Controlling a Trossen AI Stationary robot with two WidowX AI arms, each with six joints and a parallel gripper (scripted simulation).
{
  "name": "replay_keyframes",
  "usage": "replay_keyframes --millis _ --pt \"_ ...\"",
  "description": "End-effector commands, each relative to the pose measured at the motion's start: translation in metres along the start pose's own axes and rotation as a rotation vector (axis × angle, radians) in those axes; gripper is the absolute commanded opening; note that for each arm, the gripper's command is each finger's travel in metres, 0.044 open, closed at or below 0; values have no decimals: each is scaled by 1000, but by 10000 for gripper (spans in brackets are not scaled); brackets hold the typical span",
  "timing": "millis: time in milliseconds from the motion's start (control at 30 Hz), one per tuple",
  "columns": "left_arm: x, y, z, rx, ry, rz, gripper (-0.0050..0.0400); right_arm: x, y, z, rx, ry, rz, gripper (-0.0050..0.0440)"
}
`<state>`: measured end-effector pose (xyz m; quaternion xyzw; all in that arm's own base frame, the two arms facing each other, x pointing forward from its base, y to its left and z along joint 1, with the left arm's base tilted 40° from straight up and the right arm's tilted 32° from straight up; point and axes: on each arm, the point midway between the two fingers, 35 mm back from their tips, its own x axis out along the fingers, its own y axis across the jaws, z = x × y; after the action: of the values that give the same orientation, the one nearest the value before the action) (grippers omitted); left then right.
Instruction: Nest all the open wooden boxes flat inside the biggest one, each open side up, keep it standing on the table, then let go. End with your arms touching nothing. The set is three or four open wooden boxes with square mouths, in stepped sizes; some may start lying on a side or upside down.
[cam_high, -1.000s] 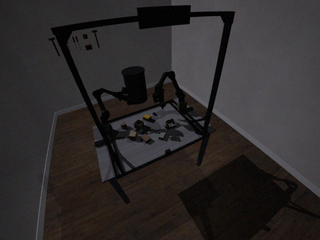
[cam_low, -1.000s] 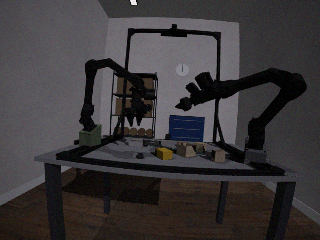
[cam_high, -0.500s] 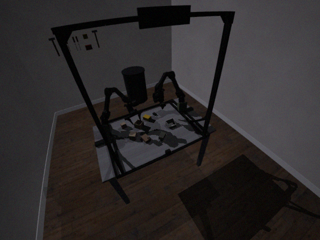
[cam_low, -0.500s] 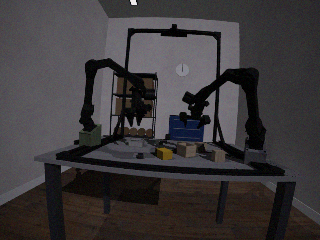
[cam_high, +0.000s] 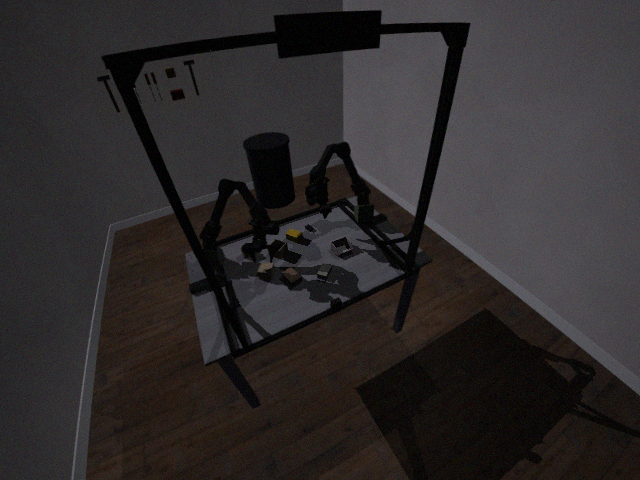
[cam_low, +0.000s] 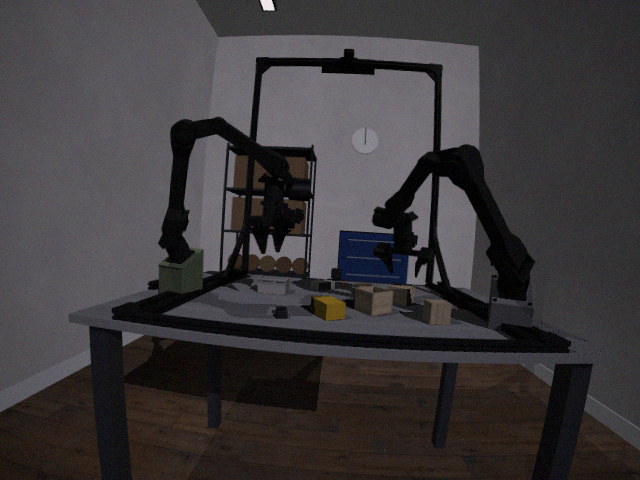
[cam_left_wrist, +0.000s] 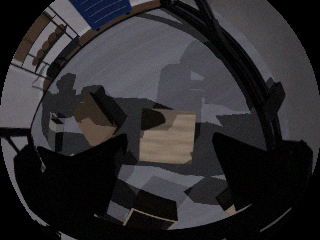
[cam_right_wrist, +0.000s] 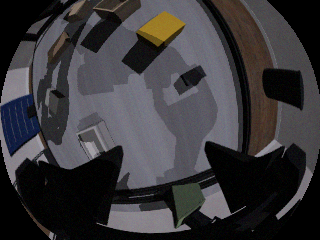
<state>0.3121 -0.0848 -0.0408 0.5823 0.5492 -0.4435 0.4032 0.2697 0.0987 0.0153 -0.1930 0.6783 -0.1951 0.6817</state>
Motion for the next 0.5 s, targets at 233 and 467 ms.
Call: replay_keyframes --millis 233,467 --pt "28 1 -2 31 15 -17 400 0 0 0 -4 4 1 400" --pt "29 1 -2 32 16 -18 400 0 0 0 -4 4 1 400"
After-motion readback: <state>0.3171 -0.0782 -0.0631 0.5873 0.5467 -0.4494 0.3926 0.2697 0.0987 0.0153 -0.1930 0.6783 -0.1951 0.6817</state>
